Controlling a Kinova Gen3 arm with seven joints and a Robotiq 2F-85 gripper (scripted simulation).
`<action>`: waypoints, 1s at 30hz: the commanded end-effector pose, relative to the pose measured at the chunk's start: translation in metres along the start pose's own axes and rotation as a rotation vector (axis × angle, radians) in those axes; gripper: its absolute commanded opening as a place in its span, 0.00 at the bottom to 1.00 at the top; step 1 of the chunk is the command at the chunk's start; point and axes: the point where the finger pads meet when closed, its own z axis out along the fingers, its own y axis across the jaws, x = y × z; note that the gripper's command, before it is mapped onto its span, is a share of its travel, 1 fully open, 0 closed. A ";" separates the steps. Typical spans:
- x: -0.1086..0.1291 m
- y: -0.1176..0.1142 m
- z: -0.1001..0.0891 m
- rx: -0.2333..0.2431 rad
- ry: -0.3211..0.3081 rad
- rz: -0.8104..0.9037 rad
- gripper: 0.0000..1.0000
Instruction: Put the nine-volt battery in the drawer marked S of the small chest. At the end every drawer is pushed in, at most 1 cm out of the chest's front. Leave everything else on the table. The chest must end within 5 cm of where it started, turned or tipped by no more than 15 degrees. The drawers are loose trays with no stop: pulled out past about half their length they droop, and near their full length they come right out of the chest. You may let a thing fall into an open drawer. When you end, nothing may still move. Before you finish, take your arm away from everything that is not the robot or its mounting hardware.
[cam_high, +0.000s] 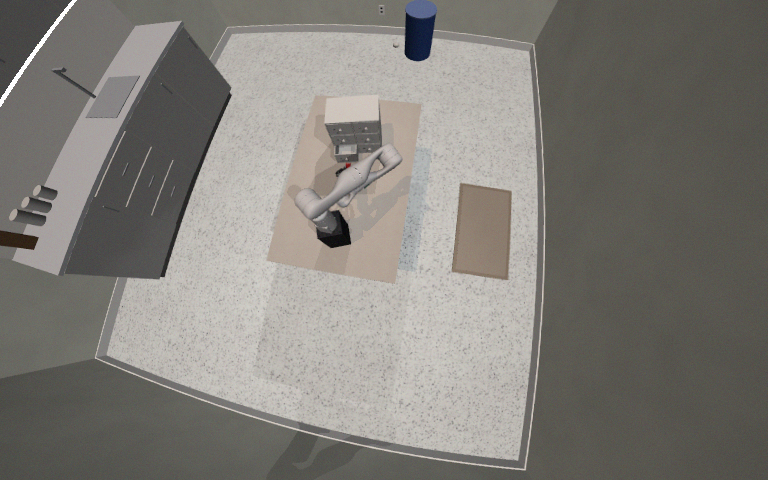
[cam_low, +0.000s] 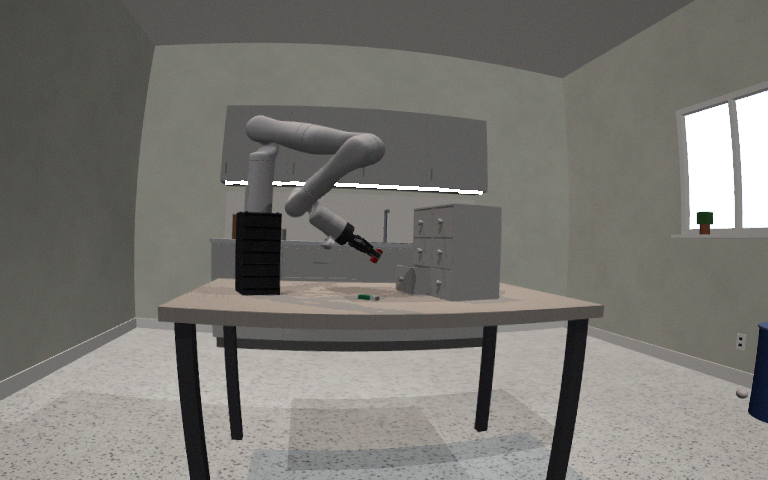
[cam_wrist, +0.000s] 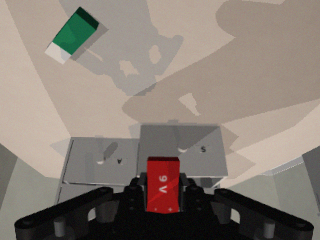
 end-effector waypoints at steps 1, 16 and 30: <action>0.001 0.000 0.000 0.000 -0.003 0.002 0.23; 0.001 0.000 0.000 0.000 -0.023 0.002 0.23; 0.001 0.000 0.000 0.000 -0.028 0.002 0.23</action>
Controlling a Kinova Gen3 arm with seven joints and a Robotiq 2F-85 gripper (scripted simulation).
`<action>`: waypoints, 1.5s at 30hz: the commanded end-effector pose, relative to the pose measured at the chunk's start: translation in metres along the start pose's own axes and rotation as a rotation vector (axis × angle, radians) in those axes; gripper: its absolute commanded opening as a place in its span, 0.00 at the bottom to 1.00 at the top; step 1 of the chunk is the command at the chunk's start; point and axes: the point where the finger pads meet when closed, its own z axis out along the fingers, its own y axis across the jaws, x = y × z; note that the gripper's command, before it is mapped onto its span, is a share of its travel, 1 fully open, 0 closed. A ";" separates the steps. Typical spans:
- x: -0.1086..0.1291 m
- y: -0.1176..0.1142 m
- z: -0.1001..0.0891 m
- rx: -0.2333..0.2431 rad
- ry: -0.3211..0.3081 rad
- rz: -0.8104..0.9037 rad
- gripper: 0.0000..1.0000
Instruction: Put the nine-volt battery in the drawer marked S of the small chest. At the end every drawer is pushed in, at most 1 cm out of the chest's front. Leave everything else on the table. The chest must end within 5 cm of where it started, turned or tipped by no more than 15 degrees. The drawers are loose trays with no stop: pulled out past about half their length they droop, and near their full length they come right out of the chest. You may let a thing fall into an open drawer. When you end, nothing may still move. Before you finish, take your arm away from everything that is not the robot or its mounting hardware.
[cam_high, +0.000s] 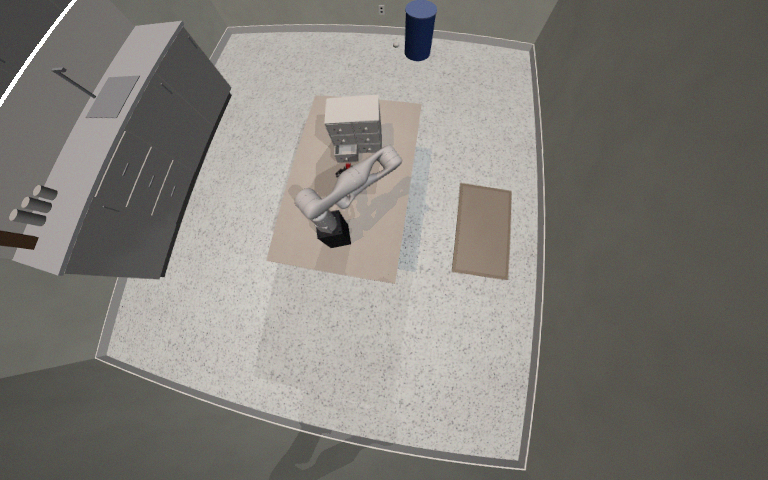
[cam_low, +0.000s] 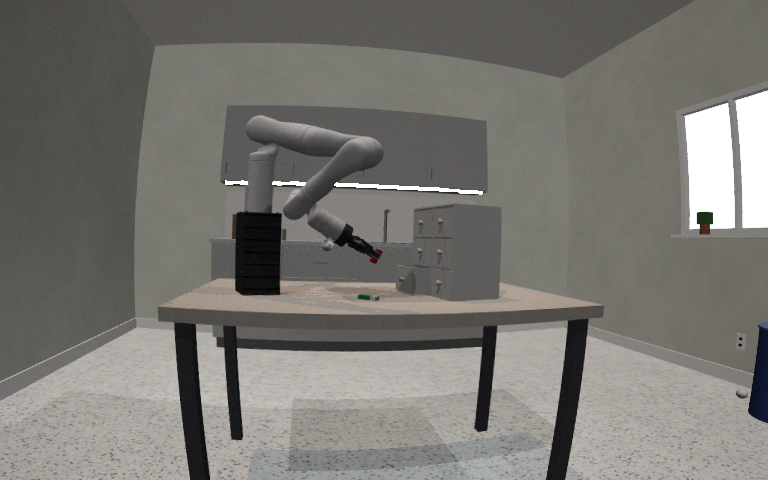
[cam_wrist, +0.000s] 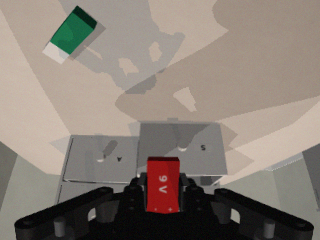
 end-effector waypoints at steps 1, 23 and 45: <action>0.000 0.000 0.000 0.000 -0.001 0.000 0.23; -0.004 0.000 0.007 0.000 -0.001 0.000 0.23; -0.036 0.000 0.061 0.000 -0.001 0.000 0.23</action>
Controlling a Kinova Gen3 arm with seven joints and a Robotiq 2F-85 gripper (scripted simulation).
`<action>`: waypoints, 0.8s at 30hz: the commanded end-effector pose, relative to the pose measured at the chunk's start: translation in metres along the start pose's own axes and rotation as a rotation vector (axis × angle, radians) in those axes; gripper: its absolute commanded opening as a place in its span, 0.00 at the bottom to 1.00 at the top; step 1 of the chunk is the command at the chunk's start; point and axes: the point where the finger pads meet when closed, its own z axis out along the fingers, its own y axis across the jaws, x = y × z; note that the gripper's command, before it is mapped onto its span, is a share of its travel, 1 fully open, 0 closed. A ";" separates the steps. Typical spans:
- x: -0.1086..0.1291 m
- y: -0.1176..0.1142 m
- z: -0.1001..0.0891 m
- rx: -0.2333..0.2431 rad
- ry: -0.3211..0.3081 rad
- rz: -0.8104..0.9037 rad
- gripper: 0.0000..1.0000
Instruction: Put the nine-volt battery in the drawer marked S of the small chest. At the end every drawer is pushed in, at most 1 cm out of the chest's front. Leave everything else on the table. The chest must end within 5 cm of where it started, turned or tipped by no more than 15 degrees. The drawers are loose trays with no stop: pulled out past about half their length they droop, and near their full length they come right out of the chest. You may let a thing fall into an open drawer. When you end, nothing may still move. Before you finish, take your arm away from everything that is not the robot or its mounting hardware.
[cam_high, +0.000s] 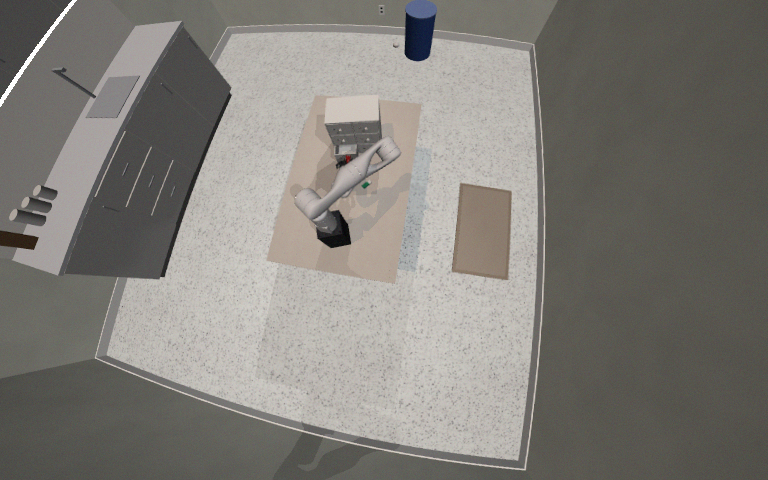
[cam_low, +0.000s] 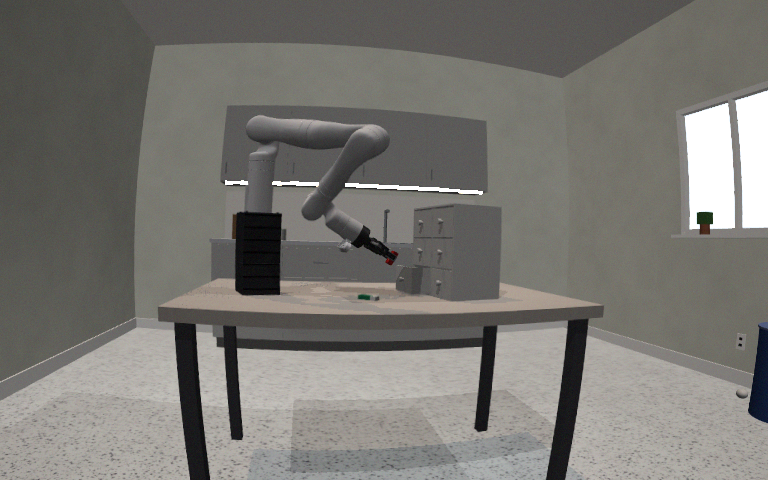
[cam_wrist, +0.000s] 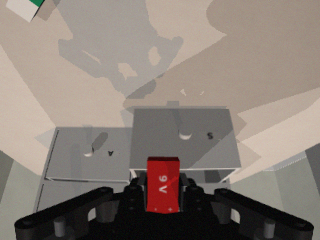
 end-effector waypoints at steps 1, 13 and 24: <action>-0.014 -0.002 0.012 0.003 -0.017 -0.013 0.23; -0.035 -0.002 0.047 0.003 -0.017 -0.013 0.23; -0.049 -0.002 0.071 0.003 -0.017 -0.013 0.23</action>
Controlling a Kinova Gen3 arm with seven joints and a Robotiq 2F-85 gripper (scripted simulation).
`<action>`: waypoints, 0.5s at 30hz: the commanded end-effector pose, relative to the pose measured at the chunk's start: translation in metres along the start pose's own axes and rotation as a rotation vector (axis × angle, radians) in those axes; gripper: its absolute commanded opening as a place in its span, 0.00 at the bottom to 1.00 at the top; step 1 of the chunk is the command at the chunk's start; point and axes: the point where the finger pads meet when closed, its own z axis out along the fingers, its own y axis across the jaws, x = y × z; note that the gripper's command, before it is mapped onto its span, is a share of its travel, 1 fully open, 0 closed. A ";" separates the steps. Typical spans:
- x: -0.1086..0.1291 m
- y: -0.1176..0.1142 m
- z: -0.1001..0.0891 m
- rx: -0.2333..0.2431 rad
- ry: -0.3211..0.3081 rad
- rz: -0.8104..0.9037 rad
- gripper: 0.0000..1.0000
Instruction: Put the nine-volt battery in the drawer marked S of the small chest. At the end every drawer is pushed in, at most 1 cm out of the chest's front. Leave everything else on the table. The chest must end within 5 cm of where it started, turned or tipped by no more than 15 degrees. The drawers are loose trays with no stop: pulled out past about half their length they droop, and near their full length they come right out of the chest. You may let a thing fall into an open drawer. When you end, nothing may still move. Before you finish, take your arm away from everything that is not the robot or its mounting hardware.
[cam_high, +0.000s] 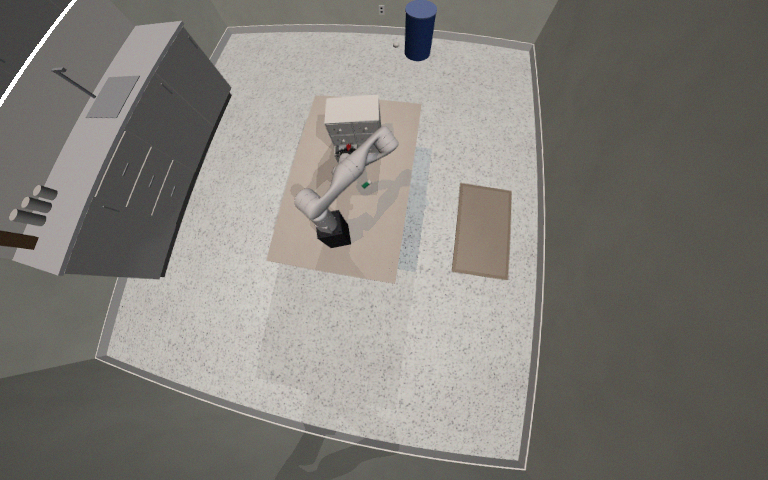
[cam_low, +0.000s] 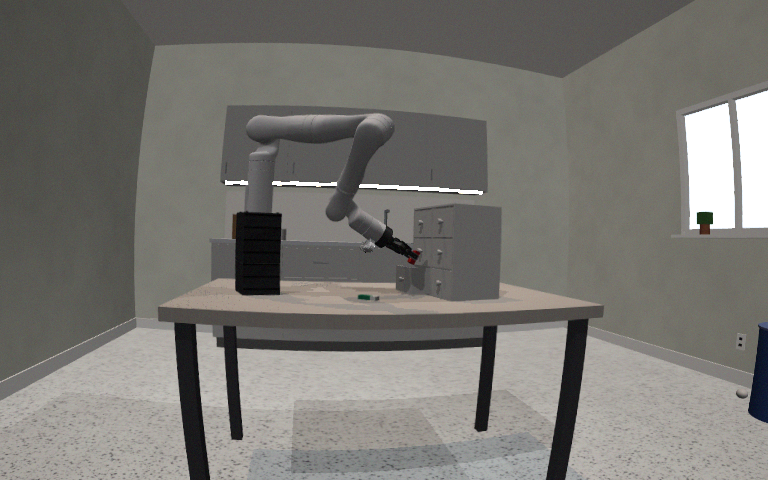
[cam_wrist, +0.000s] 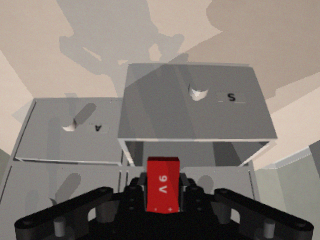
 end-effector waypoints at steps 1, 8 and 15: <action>-0.005 -0.001 0.002 0.001 -0.007 -0.005 0.23; -0.009 -0.001 0.009 0.001 -0.007 -0.005 0.23; -0.009 -0.001 0.011 0.001 -0.007 -0.005 0.23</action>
